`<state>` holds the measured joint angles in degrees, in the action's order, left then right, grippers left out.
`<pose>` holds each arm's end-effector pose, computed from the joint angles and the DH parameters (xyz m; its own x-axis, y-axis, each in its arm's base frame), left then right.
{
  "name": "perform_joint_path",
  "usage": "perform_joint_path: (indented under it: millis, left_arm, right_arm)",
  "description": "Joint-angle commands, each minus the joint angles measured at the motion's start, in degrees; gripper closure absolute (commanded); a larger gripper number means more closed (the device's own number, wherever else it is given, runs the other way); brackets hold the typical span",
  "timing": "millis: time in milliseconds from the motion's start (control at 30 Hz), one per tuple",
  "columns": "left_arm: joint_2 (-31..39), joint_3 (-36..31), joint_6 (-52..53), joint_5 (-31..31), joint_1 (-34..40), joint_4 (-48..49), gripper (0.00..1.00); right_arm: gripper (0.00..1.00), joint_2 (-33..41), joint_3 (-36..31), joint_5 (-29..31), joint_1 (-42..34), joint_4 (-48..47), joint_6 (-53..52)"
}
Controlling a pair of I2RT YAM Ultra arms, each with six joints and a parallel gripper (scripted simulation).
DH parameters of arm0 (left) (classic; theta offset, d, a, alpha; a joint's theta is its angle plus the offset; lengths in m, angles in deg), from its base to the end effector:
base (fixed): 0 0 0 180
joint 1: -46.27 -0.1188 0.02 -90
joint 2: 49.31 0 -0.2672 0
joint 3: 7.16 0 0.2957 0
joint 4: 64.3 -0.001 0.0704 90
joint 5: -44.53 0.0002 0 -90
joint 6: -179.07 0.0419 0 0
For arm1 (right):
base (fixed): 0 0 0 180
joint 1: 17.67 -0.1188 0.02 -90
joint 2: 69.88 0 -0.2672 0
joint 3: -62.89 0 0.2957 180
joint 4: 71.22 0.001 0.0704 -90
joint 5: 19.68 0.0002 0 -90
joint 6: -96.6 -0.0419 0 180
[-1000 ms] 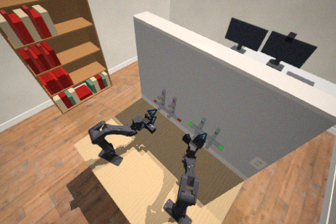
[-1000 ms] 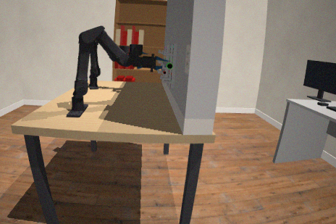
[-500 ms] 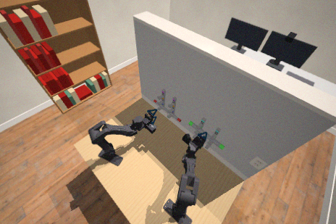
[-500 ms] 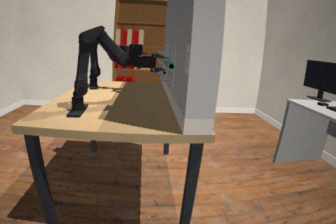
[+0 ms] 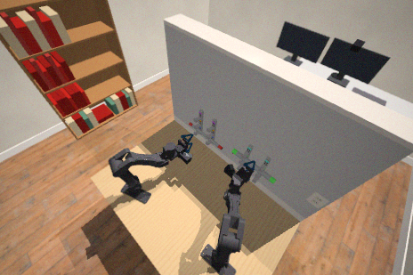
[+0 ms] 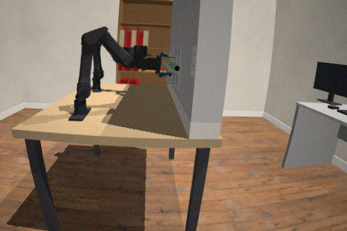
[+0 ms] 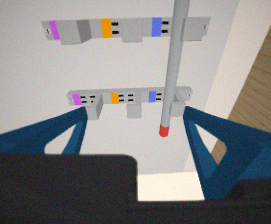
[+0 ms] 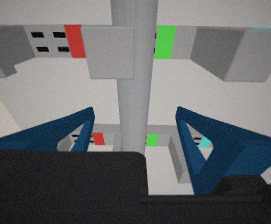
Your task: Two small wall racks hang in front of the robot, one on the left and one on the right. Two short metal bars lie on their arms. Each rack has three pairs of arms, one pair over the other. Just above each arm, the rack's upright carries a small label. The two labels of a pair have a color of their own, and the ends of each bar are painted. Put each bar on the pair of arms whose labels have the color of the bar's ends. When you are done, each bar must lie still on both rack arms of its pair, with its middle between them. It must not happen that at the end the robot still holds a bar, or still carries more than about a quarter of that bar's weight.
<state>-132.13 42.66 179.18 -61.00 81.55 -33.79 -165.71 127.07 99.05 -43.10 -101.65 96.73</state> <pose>0.2889 -0.1894 0.2178 0.3382 0.9410 0.0136 0.0348 -0.0269 0.9990 0.3749 0.1570 0.2270 -0.0574 -0.9983 0.0125 -0.0194 -0.0114 -0.9997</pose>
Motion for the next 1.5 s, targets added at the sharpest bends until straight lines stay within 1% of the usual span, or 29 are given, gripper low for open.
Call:
perform_joint_path:
  millis: [0, 67, 133, 633, 1467]
  left_arm:
    - [0.1, 0.9, -0.1, -0.4, 0.3, 1.5, 0.0]
    - [0.1, 0.9, -0.1, -0.4, 0.3, 1.5, 0.0]
    - [0.1, 0.9, -0.1, -0.4, 0.3, 1.5, 0.0]
    - [0.1, 0.9, -0.1, -0.4, 0.3, 1.5, 0.0]
    - [0.1, 0.9, -0.1, -0.4, 0.3, 1.5, 0.0]
  right_arm:
    - [0.05, 0.0, -0.1, -0.1, 0.3, -1.6, -0.3]
    - [0.0, 0.0, -0.1, -0.1, 0.3, -1.6, -0.3]
    - [0.0, 0.0, -0.1, -0.1, 0.3, -1.6, -0.3]
    - [0.0, 0.6, -6.0, 2.1, -2.0, -6.7, -0.4]
    - [0.0, 6.3, -10.1, 4.8, -4.6, -5.3, -0.3]
